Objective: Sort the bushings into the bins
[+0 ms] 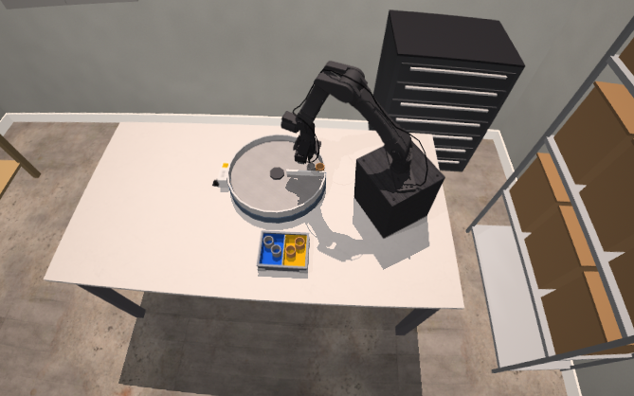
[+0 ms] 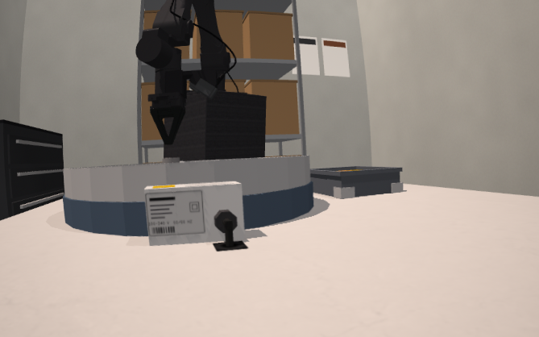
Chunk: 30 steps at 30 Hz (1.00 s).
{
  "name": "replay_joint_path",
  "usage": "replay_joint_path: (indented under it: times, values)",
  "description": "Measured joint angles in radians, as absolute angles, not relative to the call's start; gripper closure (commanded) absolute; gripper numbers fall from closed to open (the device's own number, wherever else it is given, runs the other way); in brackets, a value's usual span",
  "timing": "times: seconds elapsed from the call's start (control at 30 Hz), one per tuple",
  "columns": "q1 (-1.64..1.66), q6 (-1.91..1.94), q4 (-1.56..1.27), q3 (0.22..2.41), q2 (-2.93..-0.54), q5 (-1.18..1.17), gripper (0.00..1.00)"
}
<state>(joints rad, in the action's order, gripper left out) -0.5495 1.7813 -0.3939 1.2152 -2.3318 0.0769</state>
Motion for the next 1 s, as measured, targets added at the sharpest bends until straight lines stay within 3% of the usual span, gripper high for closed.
replay_joint_path:
  times: [1.0]
  values:
    - [-0.543,1.776,-0.327,1.219,-2.403,0.077,0.86]
